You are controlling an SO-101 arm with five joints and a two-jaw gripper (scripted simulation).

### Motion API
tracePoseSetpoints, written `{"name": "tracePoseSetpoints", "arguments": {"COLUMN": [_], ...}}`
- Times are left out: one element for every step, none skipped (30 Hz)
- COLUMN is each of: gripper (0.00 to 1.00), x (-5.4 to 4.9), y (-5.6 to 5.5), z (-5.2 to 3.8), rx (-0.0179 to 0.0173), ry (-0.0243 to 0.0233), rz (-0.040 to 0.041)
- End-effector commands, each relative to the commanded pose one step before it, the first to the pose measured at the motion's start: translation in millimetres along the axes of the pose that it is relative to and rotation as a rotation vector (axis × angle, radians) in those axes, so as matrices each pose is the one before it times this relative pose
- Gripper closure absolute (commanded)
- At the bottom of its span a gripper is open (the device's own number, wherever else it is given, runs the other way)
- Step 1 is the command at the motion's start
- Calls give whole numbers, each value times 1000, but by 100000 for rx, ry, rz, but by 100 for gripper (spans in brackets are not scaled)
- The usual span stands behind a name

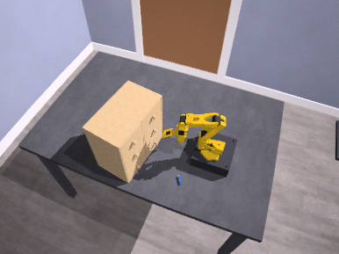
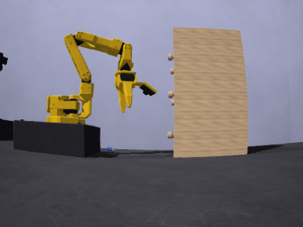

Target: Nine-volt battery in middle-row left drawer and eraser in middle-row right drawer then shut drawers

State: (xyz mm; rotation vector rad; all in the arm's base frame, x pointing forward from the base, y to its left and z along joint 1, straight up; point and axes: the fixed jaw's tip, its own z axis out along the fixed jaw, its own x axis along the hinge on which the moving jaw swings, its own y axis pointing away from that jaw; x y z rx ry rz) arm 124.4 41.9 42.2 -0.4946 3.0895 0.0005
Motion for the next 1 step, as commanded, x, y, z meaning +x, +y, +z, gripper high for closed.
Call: {"name": "tracePoseSetpoints", "arguments": {"gripper": [60], "x": [1222], "y": [-1064], "z": [-190], "rx": [-173], "ry": [1365], "rz": [166]}}
